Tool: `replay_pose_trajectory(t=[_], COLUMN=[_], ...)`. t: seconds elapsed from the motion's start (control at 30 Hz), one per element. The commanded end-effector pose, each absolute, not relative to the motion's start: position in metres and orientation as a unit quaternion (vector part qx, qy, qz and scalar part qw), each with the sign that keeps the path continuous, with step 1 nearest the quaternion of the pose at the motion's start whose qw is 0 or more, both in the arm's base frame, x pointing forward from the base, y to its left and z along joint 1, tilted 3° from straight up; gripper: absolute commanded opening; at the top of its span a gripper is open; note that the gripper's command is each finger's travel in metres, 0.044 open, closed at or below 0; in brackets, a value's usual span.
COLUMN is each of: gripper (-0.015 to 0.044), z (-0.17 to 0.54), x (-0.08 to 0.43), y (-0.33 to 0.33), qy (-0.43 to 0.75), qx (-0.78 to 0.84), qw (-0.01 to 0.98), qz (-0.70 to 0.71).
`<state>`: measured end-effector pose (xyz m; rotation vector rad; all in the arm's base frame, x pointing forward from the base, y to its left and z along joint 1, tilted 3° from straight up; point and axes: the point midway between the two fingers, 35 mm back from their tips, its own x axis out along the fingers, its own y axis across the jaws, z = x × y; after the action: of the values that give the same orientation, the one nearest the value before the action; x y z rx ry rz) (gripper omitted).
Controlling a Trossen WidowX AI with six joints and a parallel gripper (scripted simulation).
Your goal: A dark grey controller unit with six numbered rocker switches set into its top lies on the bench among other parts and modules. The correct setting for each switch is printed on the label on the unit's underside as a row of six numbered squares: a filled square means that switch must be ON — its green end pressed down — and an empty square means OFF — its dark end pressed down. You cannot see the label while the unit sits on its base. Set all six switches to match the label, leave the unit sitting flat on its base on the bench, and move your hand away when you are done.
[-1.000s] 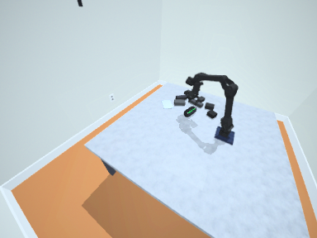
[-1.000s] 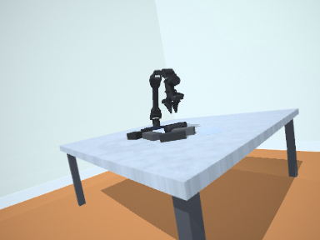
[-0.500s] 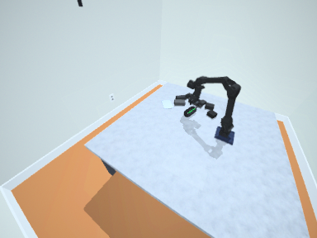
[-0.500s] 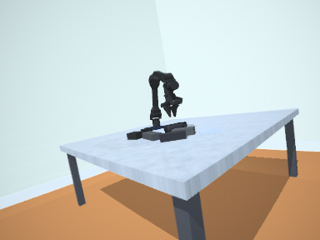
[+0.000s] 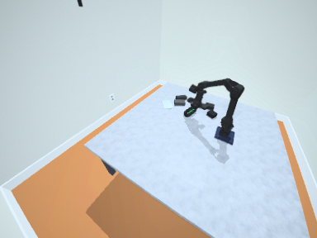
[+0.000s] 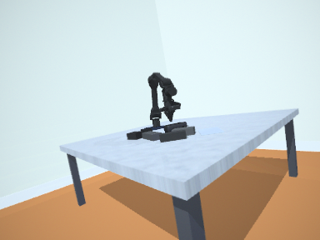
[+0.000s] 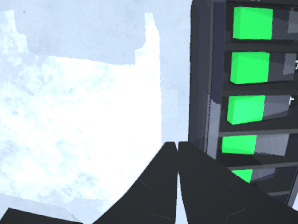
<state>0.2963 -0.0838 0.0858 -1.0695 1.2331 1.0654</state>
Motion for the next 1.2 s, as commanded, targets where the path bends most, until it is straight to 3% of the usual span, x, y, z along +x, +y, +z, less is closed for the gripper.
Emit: replay_pose_trajectory(t=[0.0,0.43,0.83,1.17], gripper=[0.0,0.0,0.0315,0.0053], z=[0.084,0.085,0.135,0.135], x=[0.295,0.295,0.294,0.294], y=[-0.083,-0.084,-0.085,-0.085], qy=[0.522,0.524,0.524,0.524], qx=[-0.454,-0.453,-0.454,-0.454], qw=[0.561,0.561,0.561,0.561], qz=[0.455,0.453,0.453,0.453])
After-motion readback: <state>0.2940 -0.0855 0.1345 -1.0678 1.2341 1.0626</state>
